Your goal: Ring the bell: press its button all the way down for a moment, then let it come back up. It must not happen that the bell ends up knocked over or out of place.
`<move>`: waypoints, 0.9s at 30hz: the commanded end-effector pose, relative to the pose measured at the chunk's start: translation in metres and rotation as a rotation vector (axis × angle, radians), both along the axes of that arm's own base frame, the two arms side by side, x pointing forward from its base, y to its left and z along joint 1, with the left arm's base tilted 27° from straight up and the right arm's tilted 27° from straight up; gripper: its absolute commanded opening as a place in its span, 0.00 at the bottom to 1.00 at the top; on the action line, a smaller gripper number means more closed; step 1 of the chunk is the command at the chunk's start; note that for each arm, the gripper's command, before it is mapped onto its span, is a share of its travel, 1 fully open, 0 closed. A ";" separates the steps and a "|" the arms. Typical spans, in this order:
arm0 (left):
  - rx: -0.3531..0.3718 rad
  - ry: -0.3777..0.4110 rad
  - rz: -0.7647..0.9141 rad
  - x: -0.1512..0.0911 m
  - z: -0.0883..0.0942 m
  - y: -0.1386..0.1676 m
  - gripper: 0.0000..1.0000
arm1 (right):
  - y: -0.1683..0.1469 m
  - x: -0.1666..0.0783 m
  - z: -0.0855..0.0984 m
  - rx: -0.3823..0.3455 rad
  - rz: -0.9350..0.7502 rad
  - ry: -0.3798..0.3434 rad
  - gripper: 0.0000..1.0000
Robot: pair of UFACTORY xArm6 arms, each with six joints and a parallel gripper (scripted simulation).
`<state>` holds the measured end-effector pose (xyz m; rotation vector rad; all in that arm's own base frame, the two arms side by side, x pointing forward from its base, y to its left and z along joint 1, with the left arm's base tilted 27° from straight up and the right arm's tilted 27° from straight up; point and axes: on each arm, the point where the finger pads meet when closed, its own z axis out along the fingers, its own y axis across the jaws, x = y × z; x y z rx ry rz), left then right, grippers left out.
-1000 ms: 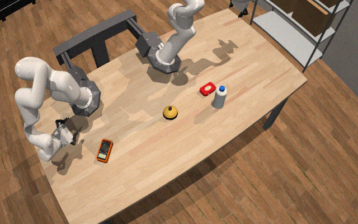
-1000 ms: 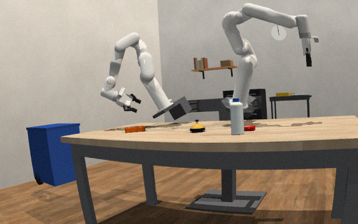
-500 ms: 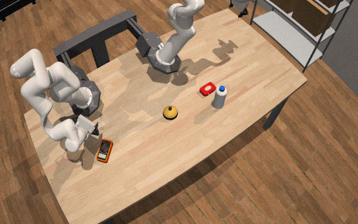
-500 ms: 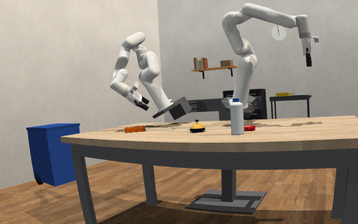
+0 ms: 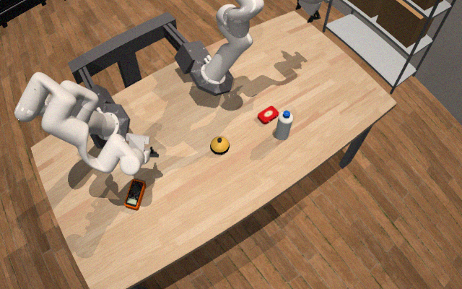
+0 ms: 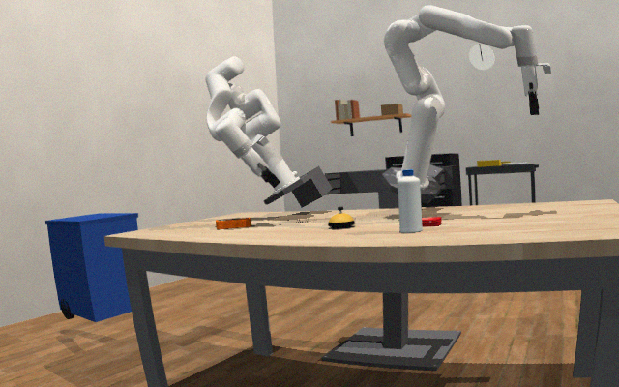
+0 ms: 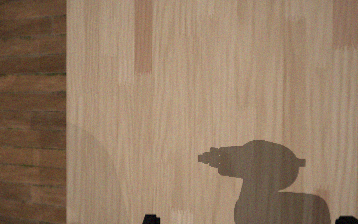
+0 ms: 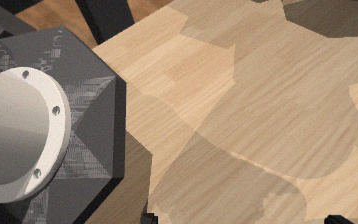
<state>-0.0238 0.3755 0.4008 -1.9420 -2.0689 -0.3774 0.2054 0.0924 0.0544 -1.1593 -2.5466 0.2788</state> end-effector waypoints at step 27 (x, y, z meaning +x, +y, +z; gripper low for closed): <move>0.005 0.000 0.000 0.000 0.002 0.000 1.00 | 0.240 0.094 -0.080 -0.179 1.061 -0.211 1.00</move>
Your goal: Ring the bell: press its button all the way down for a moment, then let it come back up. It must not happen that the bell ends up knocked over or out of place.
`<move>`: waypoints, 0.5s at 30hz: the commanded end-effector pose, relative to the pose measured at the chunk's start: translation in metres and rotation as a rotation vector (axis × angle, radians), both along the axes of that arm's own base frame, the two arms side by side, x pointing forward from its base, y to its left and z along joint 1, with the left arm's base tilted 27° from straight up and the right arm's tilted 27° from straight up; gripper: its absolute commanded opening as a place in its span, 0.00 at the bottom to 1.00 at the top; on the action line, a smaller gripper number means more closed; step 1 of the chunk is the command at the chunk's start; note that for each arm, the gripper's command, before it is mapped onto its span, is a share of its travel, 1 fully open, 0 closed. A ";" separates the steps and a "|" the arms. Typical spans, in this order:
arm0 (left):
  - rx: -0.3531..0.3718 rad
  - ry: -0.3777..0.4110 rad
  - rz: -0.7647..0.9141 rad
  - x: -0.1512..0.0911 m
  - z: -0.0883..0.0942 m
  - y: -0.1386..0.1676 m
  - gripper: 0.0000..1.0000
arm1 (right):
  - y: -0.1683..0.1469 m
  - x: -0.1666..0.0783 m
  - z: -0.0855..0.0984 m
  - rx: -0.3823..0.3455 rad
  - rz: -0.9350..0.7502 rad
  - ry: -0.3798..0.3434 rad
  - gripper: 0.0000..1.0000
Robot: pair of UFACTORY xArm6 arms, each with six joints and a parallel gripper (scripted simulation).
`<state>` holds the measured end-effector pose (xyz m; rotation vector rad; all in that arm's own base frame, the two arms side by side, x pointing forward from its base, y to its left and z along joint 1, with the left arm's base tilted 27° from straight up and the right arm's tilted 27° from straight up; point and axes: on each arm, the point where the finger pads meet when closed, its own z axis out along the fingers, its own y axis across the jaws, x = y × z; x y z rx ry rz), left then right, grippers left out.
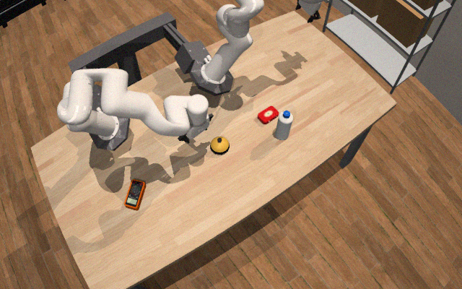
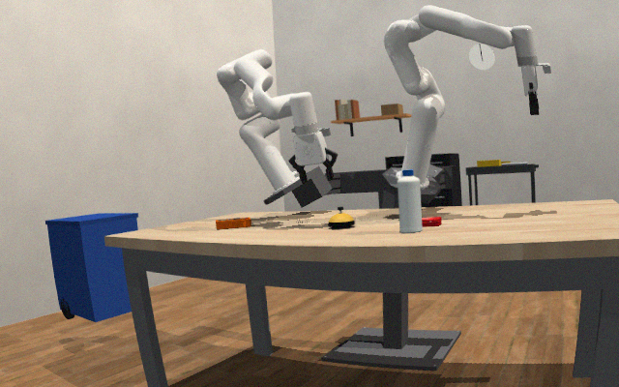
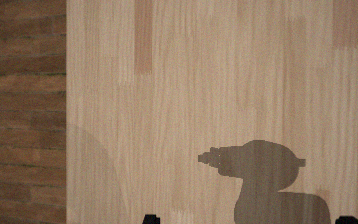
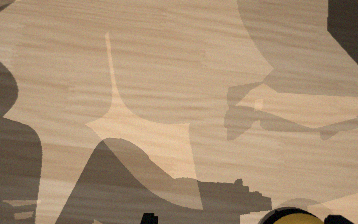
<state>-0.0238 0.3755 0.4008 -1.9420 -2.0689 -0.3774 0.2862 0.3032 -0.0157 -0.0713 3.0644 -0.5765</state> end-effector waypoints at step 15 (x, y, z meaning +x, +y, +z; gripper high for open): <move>0.005 0.000 0.000 0.000 0.002 0.000 1.00 | 0.088 0.036 -0.029 -0.076 0.382 -0.078 1.00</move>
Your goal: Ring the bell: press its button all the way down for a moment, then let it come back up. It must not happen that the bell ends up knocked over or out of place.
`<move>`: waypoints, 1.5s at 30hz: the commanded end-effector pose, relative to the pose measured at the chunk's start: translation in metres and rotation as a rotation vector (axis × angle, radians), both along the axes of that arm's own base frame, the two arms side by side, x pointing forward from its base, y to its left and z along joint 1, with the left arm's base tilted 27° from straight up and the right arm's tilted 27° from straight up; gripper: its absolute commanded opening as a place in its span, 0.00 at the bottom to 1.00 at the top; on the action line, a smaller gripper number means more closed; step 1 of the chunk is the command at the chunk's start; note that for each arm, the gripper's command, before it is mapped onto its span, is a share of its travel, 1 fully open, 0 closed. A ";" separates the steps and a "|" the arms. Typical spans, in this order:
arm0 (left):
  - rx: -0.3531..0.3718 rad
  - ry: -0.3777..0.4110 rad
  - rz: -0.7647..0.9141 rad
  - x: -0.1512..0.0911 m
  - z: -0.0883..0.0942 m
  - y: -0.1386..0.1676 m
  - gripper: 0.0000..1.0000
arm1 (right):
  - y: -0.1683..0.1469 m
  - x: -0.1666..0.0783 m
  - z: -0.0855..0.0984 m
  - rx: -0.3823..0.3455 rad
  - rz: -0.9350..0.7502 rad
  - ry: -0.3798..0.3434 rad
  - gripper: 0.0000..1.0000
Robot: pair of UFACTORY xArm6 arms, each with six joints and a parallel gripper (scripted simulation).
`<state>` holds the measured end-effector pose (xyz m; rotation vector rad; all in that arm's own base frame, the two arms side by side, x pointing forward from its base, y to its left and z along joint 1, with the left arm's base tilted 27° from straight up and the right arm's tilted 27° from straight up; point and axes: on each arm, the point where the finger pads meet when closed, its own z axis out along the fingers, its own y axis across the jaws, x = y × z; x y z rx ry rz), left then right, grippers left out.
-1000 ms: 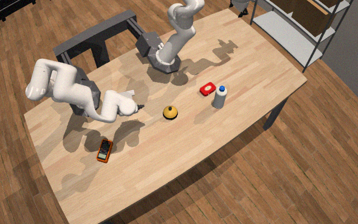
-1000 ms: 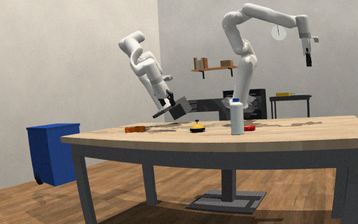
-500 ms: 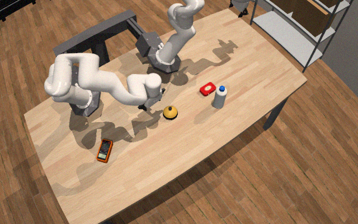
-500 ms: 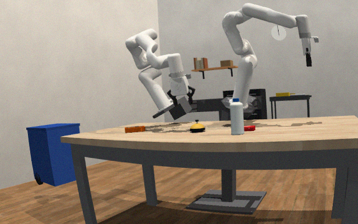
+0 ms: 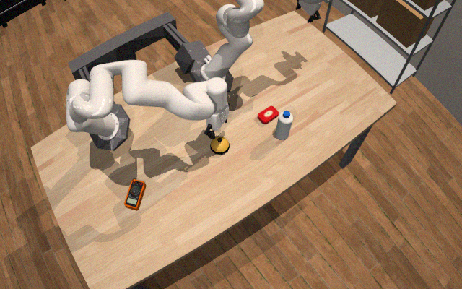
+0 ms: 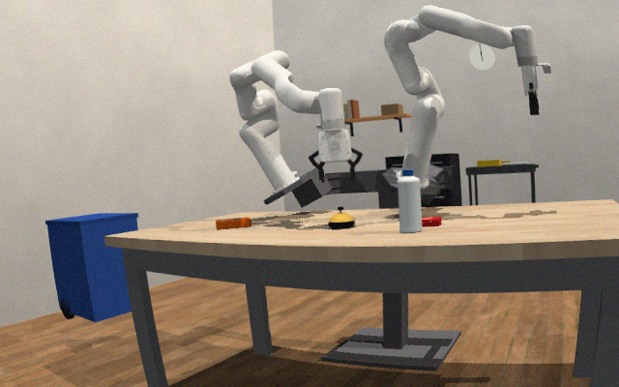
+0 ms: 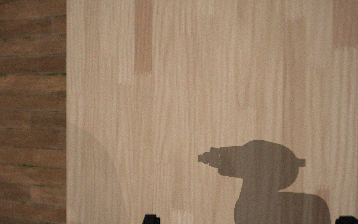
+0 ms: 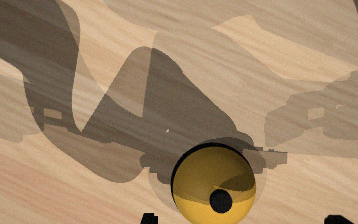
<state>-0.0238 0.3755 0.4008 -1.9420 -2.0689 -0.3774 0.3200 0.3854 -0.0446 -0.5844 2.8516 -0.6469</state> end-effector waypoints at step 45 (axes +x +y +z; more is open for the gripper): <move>0.005 0.000 0.000 0.000 0.002 0.000 1.00 | 0.005 0.003 0.000 -0.002 0.015 -0.004 0.00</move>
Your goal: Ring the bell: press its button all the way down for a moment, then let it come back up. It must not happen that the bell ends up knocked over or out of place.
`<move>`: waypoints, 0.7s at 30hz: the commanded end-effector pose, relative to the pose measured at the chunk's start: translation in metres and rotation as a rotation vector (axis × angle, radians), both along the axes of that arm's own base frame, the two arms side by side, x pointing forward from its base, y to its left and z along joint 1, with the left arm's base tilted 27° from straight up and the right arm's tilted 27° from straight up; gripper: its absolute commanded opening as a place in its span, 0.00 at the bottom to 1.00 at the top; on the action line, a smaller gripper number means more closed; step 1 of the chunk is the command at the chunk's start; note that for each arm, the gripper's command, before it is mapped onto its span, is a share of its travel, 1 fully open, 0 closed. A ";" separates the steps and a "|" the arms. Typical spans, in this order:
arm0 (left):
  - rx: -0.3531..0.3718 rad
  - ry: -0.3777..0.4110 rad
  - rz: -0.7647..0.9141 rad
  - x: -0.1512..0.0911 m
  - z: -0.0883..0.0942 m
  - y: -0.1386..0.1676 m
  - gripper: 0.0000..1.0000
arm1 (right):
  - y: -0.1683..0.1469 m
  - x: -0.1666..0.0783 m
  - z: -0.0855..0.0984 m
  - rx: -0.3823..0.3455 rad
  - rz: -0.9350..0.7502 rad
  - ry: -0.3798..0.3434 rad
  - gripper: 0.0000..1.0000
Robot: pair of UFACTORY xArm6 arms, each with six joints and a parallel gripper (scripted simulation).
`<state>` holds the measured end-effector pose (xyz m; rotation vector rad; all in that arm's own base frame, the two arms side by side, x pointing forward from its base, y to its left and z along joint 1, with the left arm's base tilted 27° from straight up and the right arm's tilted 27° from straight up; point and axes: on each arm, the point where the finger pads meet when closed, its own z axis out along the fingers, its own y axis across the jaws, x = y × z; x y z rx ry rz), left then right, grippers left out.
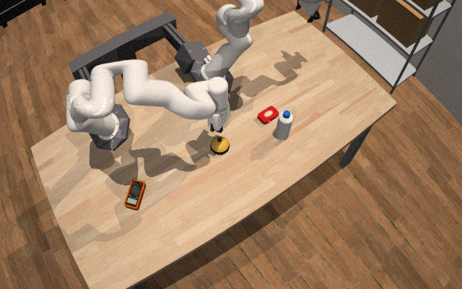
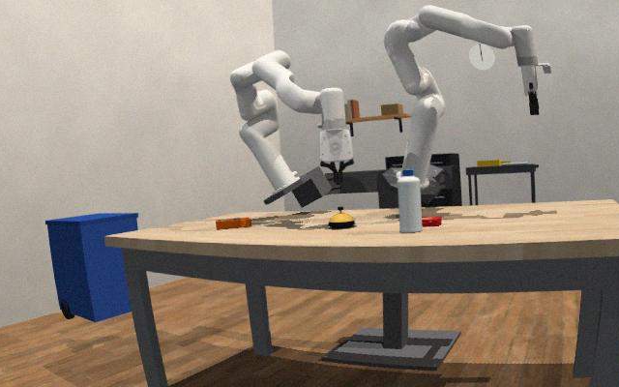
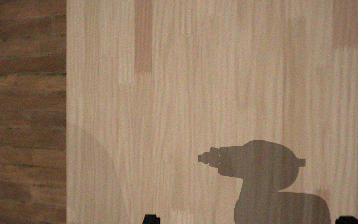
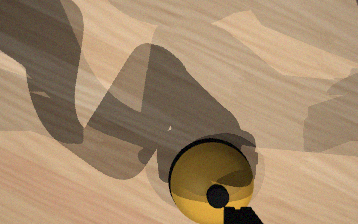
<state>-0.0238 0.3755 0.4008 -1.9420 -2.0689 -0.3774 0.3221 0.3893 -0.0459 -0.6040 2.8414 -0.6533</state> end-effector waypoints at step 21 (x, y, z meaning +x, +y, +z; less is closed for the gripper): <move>0.005 0.000 0.000 0.000 0.002 0.000 1.00 | -0.001 0.002 -0.005 0.004 0.002 0.000 0.00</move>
